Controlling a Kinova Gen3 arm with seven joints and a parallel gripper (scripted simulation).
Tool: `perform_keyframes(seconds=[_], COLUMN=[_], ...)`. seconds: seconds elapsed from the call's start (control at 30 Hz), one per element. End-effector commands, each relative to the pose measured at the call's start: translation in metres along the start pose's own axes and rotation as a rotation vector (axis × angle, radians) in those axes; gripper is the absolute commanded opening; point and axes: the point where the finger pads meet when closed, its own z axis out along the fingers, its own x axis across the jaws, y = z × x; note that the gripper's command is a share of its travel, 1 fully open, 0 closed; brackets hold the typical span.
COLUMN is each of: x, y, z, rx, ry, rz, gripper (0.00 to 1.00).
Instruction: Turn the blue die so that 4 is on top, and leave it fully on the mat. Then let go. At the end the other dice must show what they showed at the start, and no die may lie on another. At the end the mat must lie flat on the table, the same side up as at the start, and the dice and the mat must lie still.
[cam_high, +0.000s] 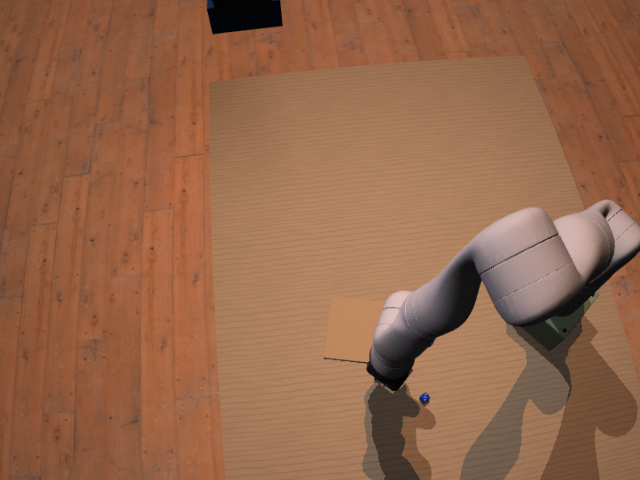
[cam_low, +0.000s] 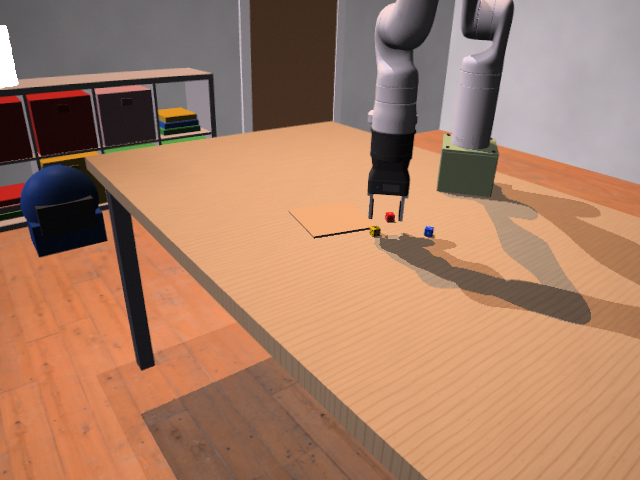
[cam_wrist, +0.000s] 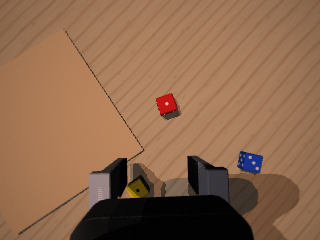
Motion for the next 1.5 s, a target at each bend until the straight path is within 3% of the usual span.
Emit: perform_keyframes(seconds=[0.0,0.2,0.37,1.47], x=[-0.004,-0.016,-0.021,-0.021], y=[0.017,0.049,0.061,0.062], z=[0.001,0.001,0.000,0.000], rx=[-0.005,-0.005,-0.005,-0.005], ry=[-0.006,-0.006,-0.006,-0.006], rz=[-0.012,-0.012,-0.012,-0.012], gripper=[1.00,1.00,1.00,1.00])
